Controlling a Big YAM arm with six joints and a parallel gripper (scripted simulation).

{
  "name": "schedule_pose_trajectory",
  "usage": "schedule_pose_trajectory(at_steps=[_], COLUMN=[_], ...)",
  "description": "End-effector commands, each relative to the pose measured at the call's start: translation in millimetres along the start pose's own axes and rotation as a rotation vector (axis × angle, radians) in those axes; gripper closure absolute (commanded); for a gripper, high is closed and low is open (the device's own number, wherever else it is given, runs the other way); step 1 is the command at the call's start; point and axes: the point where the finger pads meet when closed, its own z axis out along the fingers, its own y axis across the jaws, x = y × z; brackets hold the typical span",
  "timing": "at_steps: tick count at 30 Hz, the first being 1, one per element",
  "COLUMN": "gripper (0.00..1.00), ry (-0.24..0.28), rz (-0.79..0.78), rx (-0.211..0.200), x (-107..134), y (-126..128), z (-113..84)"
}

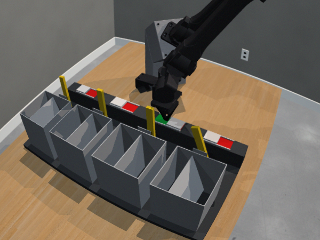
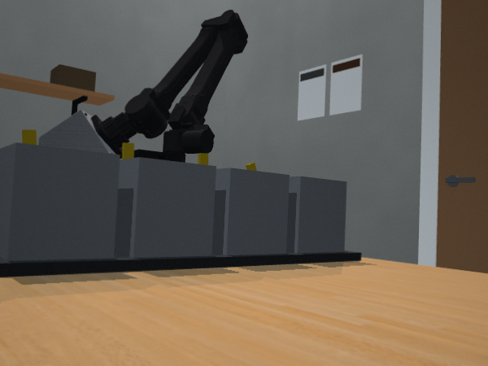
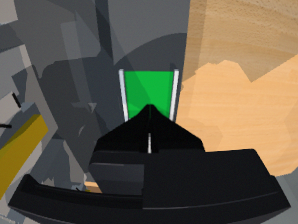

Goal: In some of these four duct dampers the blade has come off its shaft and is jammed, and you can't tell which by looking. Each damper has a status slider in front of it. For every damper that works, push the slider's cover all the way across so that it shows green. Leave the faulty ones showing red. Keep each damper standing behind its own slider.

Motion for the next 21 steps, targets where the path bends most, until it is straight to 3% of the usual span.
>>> schedule_pose_trajectory(at_steps=[1,2,13,21], gripper=[1.0,1.0,1.0,1.0], ry=[-0.008,-0.002,-0.001,-0.001], rz=[0.004,-0.007,-0.013,-0.014], rx=[0.002,-0.013,-0.019,-0.019], x=[-4.0,-0.6,1.6,1.8], y=[2.8,6.6,11.1,11.3], z=[-1.3,-4.9,-34.3,-43.3])
